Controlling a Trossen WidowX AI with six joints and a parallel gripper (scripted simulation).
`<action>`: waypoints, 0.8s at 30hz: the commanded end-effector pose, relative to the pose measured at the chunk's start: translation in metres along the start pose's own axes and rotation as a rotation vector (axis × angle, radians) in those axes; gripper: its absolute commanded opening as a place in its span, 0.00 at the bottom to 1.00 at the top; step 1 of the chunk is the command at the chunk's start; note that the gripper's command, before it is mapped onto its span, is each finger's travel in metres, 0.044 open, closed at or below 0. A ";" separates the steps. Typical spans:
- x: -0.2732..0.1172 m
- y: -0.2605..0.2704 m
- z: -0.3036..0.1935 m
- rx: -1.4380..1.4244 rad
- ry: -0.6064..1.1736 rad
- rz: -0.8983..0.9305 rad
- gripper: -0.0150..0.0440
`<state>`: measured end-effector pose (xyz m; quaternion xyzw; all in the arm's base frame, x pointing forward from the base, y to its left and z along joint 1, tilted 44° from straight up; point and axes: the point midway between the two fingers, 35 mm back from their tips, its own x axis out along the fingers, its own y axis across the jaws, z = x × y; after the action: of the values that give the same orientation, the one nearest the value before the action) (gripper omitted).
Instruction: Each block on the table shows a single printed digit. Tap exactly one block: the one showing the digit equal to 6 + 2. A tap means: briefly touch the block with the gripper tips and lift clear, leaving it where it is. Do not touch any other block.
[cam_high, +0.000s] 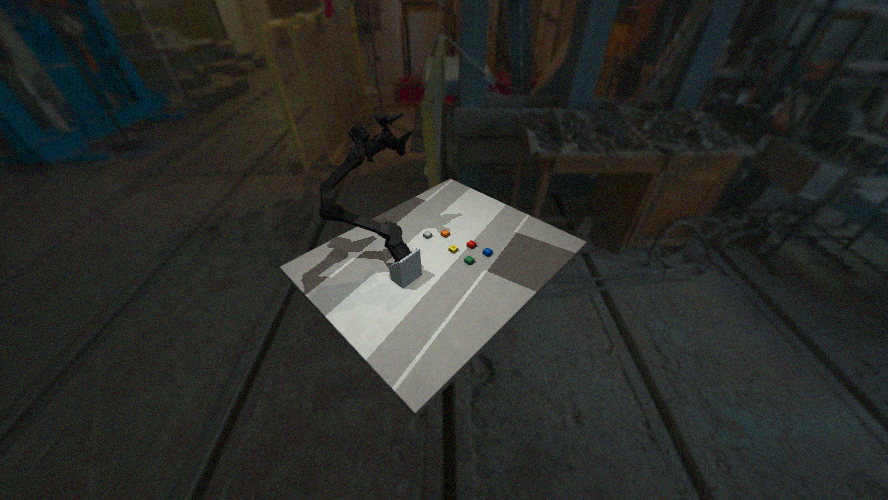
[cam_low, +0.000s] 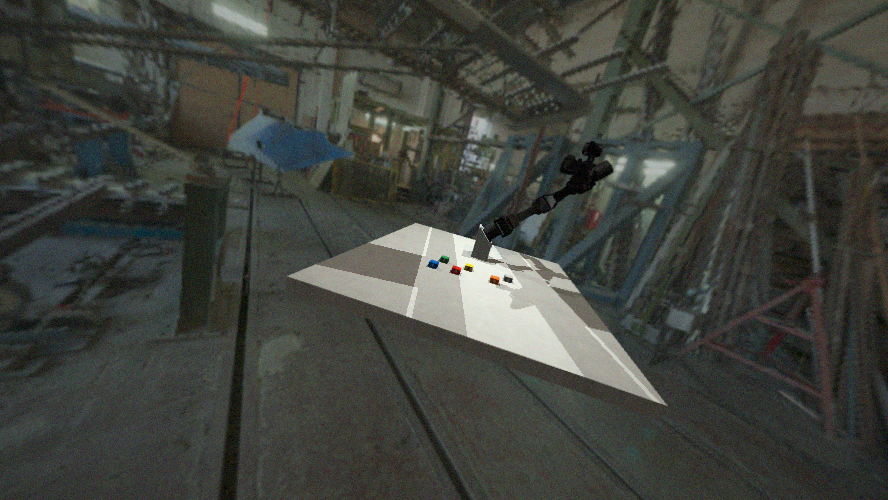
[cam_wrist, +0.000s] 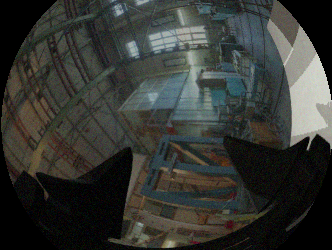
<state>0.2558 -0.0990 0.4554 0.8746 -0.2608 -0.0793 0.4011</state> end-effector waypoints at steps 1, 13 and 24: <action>0.001 -0.002 0.001 -0.019 -0.002 -0.006 0.93; 0.092 -0.134 0.107 -0.990 -0.078 -0.629 0.93; 0.100 -0.222 0.211 -1.429 0.225 -1.179 0.93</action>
<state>0.3572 -0.1595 0.2187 0.5031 0.2296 -0.3580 0.7523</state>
